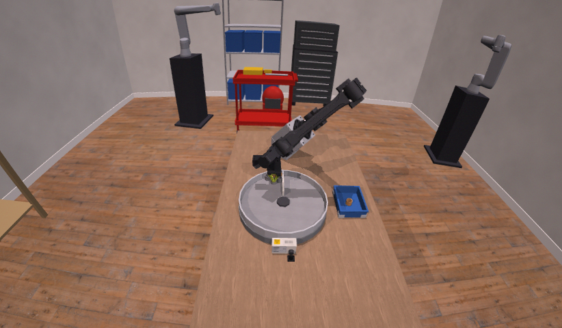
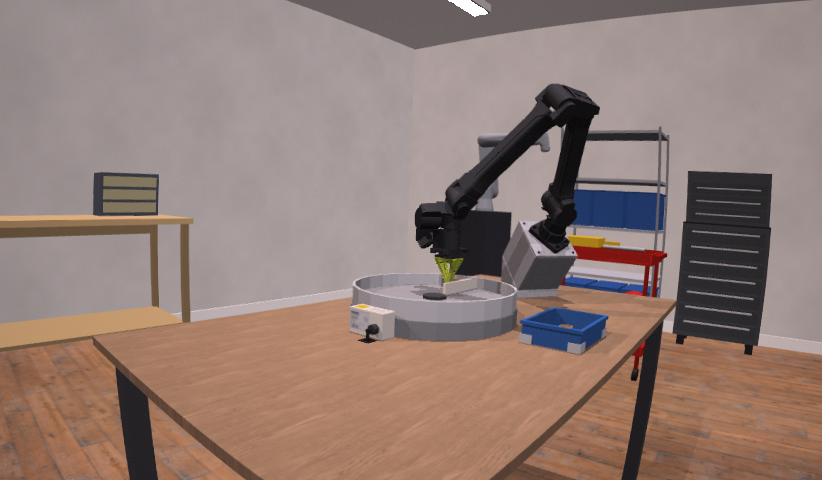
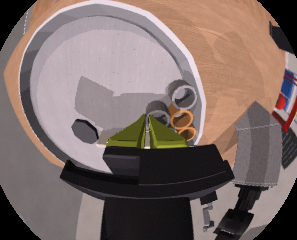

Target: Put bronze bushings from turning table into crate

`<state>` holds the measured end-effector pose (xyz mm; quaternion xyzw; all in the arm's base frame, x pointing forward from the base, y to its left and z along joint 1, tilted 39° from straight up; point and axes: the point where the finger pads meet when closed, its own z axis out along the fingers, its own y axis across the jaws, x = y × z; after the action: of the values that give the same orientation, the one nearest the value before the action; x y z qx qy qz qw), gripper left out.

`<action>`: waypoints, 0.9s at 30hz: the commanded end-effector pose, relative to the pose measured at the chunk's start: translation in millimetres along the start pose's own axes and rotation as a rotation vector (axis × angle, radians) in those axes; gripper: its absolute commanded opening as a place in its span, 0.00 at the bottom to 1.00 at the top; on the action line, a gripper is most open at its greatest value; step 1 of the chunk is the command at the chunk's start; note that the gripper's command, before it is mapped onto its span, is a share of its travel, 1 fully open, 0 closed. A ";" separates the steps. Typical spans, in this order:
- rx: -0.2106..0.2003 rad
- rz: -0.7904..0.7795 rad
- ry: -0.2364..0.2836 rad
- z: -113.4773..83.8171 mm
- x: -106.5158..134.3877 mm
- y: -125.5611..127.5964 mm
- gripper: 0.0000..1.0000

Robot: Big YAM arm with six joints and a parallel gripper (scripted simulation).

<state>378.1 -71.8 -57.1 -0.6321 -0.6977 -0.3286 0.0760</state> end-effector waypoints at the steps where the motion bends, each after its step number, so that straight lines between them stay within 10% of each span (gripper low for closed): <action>1: -0.021 0.008 -0.012 -7.4 -6.7 6.9 0.00; 17: -0.035 -0.010 -0.022 -24.7 -7.9 12.5 0.00; 27: -0.043 -0.021 -0.033 -72.9 -10.6 18.9 0.00</action>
<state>363.1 -94.7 -24.7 -0.6383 -0.6918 -0.3276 0.0814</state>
